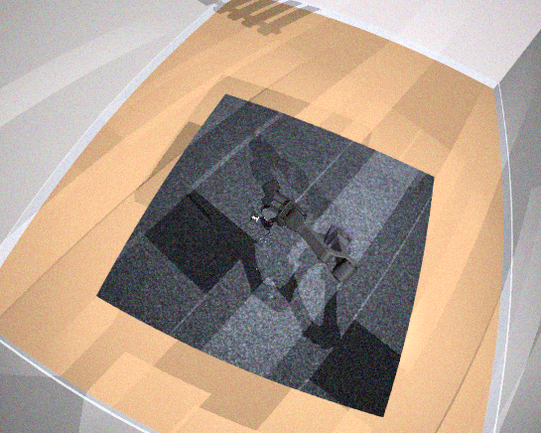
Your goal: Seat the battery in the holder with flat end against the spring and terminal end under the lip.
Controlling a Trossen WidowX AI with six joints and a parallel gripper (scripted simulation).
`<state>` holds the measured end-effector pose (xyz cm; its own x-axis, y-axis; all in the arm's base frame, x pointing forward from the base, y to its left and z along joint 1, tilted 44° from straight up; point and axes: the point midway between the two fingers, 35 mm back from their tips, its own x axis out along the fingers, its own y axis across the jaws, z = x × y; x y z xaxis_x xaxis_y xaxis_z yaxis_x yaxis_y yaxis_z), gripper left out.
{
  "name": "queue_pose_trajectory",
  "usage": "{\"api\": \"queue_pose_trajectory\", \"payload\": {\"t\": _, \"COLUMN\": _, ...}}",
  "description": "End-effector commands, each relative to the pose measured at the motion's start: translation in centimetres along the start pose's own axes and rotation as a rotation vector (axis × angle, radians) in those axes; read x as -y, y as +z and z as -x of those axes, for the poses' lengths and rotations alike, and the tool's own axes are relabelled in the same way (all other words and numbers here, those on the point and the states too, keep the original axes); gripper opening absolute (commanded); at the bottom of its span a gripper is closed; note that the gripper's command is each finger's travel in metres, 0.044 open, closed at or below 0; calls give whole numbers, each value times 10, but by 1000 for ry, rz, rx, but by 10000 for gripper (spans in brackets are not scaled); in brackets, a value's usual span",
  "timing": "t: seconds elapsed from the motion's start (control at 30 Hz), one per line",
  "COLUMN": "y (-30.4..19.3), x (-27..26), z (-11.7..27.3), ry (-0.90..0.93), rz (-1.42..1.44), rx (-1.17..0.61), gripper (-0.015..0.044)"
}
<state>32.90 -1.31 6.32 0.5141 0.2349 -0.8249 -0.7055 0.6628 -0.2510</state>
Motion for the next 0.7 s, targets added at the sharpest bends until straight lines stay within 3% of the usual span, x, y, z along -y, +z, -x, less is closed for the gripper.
{"api": "queue_pose_trajectory", "payload": {"t": 0.0, "y": -51, "x": -51, "z": -30, "ry": 410, "rz": 164, "rx": -20, "gripper": 236}}
{"api": "queue_pose_trajectory", "payload": {"t": 0.23, "y": -80, "x": -102, "z": -33, "ry": 758, "rz": 221, "rx": 155, "gripper": 236}}
{"api": "queue_pose_trajectory", "payload": {"t": 0.67, "y": -81, "x": -103, "z": -33, "ry": 765, "rz": 221, "rx": 162, "gripper": 236}}
